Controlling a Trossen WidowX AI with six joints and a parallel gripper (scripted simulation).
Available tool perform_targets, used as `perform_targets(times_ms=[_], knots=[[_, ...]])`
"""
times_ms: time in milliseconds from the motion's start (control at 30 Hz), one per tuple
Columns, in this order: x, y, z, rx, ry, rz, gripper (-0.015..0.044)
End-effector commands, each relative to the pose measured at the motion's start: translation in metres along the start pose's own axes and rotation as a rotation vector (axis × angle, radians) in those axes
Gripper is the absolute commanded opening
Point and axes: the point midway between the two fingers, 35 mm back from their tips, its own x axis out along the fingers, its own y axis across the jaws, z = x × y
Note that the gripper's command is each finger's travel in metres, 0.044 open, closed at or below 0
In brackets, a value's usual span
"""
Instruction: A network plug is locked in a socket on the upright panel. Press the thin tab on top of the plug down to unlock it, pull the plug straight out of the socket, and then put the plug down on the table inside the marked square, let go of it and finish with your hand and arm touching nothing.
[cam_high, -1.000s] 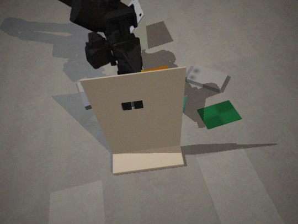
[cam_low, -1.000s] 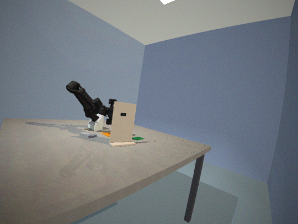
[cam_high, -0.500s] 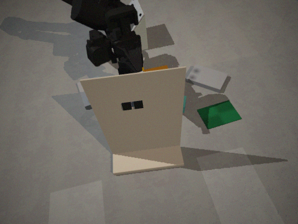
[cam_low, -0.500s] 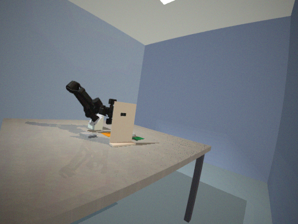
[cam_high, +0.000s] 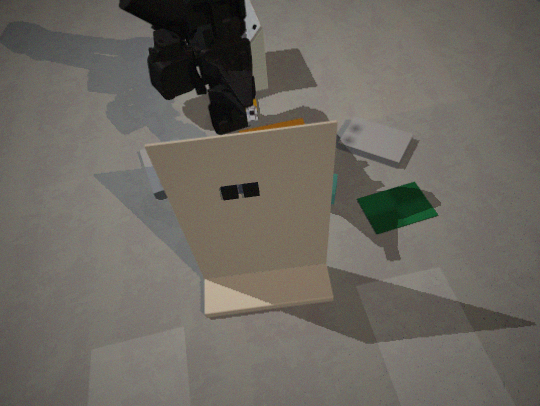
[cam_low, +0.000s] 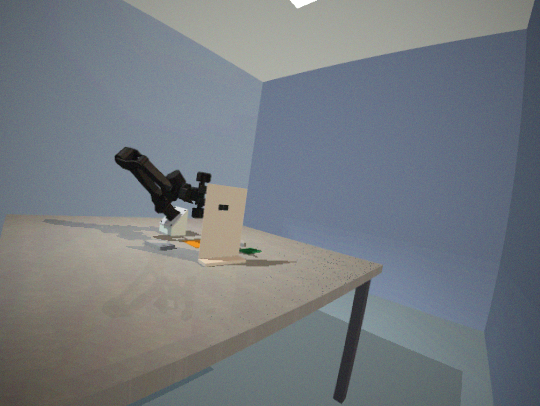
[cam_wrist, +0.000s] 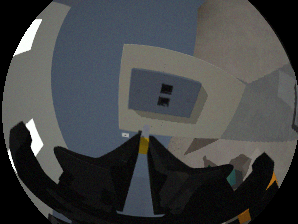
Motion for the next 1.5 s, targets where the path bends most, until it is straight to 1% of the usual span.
perform_targets(times_ms=[0, 367, 500, 1000, 1467], knots=[[-0.004, 0.011, 0.002, 0.006, -0.008, 0.003, 0.0000], [-0.015, 0.031, 0.003, 0.008, -0.009, 0.002, 0.0000], [-0.016, 0.029, 0.001, 0.016, 0.000, -0.012, 0.0000], [-0.025, -0.023, -0.055, 0.147, 0.137, -0.347, 0.0000], [-0.056, -0.068, -0.085, 0.172, 0.144, -0.647, 0.0000]])
